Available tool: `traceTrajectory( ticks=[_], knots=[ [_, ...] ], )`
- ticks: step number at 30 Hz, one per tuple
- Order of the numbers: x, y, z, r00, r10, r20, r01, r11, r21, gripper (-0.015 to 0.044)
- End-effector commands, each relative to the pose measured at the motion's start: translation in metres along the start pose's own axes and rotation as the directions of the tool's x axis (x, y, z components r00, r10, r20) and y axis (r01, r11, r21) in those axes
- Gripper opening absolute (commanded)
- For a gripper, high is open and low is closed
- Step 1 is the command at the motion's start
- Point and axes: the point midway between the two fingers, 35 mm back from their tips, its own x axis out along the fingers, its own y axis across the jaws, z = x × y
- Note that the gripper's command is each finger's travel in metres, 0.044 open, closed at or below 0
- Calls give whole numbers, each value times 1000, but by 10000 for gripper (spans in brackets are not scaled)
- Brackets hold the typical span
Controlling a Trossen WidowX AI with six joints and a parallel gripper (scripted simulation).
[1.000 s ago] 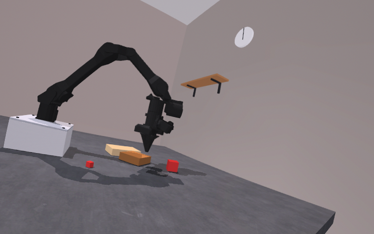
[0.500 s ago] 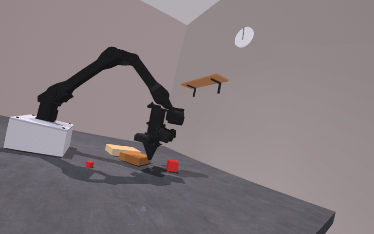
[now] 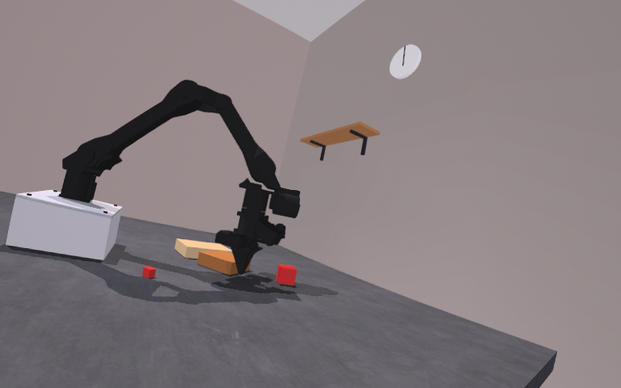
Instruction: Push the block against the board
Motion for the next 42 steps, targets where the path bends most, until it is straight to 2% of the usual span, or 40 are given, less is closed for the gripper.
traceTrajectory(
  ticks=[1,42],
  knots=[
    [1,0,-6,1000,-4,1,4,1000,4,0],
    [1,6,-62,1000,-4,-3,4,1000,4,0]
  ],
)
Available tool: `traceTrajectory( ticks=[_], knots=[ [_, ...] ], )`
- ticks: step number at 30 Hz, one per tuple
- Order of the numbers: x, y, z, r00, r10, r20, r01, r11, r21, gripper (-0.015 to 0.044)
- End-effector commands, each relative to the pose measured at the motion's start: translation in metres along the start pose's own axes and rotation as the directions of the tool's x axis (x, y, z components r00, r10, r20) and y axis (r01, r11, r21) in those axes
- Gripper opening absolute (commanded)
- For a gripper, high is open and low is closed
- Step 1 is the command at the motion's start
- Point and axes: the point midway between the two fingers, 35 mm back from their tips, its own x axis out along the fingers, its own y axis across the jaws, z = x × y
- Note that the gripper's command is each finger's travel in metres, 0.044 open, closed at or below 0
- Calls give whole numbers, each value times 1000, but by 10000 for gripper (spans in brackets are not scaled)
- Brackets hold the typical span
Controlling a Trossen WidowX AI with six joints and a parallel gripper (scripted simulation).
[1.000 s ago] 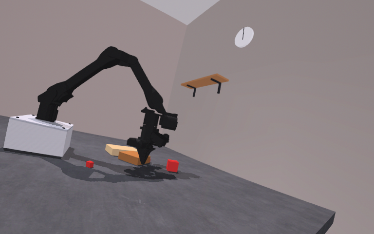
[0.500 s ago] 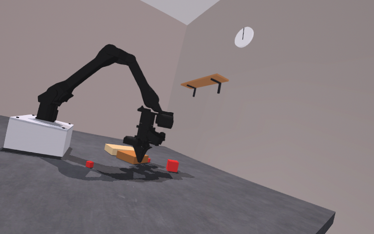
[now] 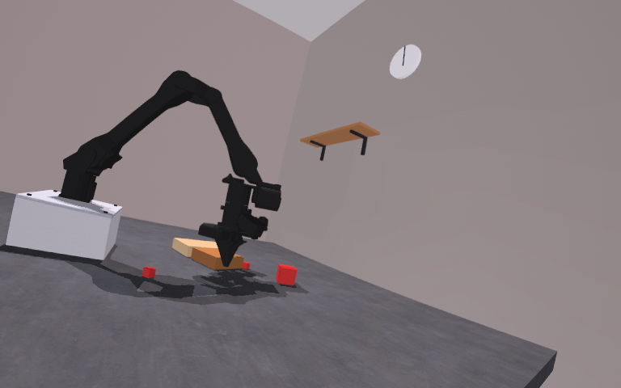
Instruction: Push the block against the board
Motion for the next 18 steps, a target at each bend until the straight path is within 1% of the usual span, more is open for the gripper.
traceTrajectory(
  ticks=[1,18],
  knots=[
    [4,3,-15,1000,-1,-26,1,1000,-10,0],
    [4,10,-39,1000,-1,-27,0,1000,-10,0]
  ],
)
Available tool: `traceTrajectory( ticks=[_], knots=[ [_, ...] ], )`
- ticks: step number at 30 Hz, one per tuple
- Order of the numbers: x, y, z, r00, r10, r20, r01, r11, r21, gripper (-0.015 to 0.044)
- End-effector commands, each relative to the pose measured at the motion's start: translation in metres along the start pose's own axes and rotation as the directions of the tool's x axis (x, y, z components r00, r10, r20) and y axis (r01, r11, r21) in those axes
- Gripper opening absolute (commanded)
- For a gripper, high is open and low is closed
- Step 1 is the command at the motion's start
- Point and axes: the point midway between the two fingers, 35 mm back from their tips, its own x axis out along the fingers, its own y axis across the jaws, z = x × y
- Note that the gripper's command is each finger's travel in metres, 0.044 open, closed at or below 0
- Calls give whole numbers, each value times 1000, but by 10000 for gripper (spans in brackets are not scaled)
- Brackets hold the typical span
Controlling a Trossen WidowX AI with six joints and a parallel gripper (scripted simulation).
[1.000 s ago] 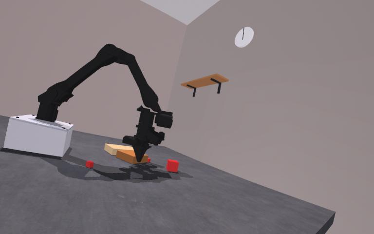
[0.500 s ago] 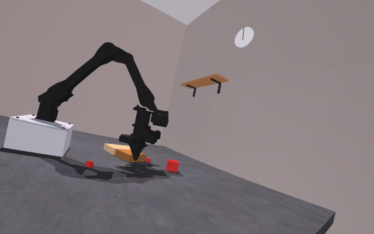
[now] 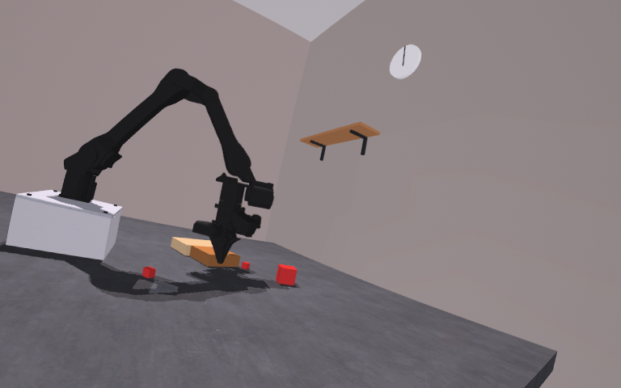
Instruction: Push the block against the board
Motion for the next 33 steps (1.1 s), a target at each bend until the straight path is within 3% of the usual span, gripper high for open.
traceTrajectory(
  ticks=[1,15,33],
  knots=[
    [5,4,-17,1000,-2,-31,2,1000,-13,0],
    [5,10,-36,999,-2,-33,1,1000,-13,0],
    [5,11,-11,1000,-2,-31,1,1000,-13,0]
  ],
)
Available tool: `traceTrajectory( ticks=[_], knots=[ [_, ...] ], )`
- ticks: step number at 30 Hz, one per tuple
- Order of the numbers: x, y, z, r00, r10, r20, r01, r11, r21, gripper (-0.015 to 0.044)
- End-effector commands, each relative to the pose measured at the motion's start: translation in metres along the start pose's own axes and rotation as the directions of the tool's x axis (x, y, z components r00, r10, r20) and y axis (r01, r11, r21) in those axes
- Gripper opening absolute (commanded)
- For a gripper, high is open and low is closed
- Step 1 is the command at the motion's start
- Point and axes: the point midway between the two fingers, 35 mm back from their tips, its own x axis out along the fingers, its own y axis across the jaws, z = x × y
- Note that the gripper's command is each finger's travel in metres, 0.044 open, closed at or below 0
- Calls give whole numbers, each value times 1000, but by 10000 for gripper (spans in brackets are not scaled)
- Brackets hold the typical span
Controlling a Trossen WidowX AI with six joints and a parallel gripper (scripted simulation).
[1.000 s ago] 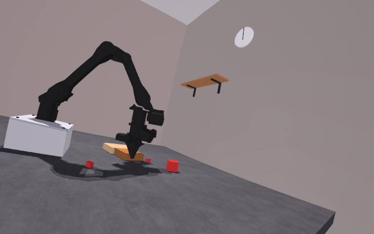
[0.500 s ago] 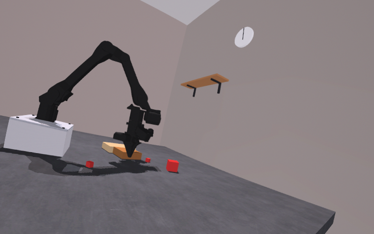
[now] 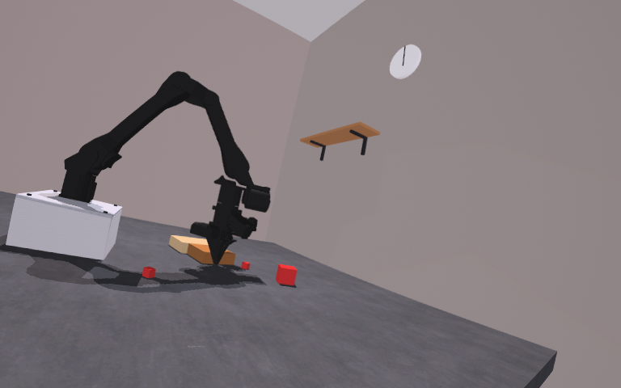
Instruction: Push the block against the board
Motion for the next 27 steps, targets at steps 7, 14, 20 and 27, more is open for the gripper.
traceTrajectory(
  ticks=[7,14,20,27],
  knots=[
    [-1,0,18,1000,5,-1,-5,1000,-3,0],
    [-1,-1,29,1000,5,0,-5,1000,-3,0],
    [-1,-2,39,1000,5,0,-5,1000,-3,0],
    [-43,-3,39,1000,4,2,-4,1000,-2,0]
  ],
)
